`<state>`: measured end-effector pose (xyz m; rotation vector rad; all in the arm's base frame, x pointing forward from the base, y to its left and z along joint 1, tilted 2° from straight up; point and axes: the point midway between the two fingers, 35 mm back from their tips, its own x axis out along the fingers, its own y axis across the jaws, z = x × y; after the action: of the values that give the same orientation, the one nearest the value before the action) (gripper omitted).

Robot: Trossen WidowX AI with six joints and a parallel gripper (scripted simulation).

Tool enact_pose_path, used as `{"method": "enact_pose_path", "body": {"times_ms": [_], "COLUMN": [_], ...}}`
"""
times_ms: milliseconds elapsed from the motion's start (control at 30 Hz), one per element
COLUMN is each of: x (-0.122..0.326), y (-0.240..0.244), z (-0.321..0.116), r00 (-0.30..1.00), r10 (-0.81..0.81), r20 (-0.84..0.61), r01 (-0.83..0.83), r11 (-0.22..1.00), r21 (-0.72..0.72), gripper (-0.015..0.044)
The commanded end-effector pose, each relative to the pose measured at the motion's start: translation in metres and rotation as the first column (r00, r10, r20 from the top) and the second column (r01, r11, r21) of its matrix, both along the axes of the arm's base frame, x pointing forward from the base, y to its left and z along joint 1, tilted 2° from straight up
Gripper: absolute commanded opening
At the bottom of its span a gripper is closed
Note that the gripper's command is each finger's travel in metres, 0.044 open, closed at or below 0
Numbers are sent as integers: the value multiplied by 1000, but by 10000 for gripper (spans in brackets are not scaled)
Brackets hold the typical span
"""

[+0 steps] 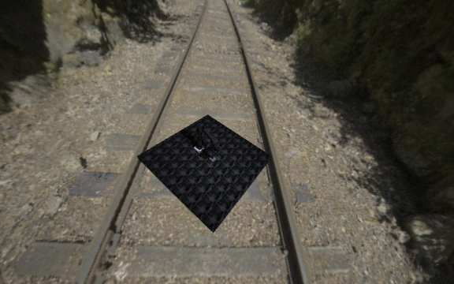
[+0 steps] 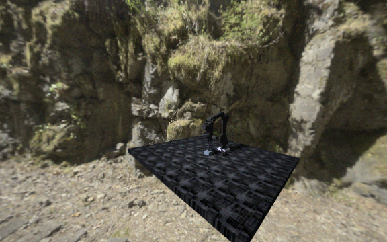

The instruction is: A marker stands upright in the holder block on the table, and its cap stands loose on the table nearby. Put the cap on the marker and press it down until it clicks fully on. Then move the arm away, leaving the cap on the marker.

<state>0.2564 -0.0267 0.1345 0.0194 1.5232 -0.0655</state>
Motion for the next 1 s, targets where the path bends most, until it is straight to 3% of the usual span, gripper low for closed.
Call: {"method": "enact_pose_path", "body": {"times_ms": [0,500,767,967], "x": [0,2,-1,-3], "y": [0,-1,2,2], "z": [-7,-10,70,77], "r00": [1000,1000,1000,1000], "r10": [-5,-2,-2,-2], "r20": [-1,4,3,3], "r01": [5,2,2,2], "r11": [1000,1000,1000,1000], "r21": [0,-1,0,0], "gripper": [0,0,0,0]}}
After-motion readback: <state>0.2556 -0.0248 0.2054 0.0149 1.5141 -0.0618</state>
